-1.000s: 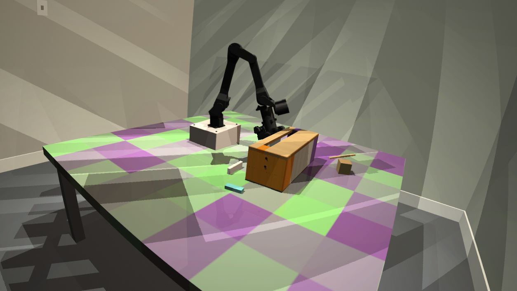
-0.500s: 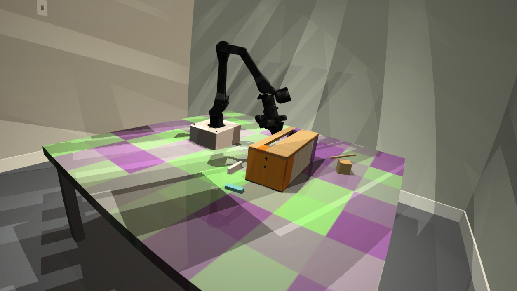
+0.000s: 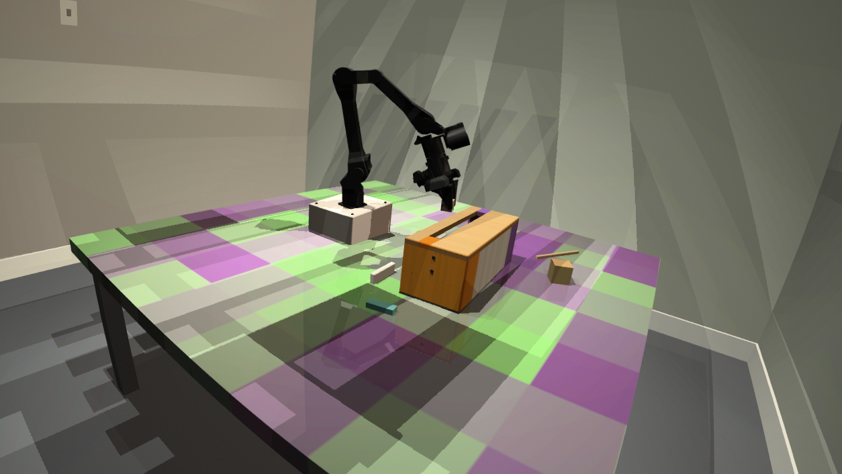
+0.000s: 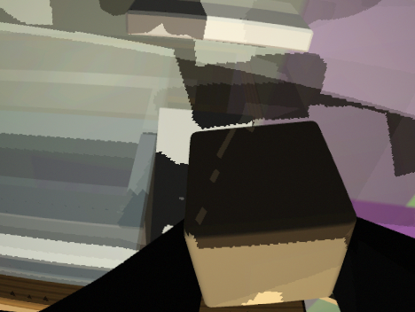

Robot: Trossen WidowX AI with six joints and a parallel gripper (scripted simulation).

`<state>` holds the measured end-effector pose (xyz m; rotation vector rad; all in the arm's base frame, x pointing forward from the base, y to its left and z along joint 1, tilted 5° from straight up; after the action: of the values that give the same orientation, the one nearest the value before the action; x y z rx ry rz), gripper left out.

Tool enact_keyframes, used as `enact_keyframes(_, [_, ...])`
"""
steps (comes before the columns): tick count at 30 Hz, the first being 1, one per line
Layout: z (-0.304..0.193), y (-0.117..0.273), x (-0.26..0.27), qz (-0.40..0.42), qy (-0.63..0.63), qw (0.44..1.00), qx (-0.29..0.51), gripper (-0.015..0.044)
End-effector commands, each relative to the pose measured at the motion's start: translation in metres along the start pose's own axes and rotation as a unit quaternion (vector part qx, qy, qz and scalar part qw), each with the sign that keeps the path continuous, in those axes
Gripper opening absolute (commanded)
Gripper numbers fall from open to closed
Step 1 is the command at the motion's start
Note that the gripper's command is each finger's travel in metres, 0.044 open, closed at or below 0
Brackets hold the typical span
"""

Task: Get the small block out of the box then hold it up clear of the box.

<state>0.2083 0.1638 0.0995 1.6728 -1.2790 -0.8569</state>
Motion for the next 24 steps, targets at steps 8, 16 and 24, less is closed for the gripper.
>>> enact_keyframes(8, [0.001, 0.052, -0.004, -0.052, 0.096, 0.994, 0.016, 0.0])
enact_keyframes(16, [0.002, 0.059, -0.004, -0.058, 0.109, 0.992, 0.019, 0.0])
enact_keyframes(24, [0.002, 0.059, -0.004, -0.058, 0.109, 0.992, 0.019, 0.0])
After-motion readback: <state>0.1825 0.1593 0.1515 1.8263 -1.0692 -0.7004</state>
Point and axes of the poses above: the point midway between the two fingers, 35 mm back from their tips, its own y axis back along the fingers, its own x axis across the jaws, z = x × y, the point moved 5 cm from there along y, back along the fingers, and after that the axes turned 12 degrees about -y, right-handed, at the moved point
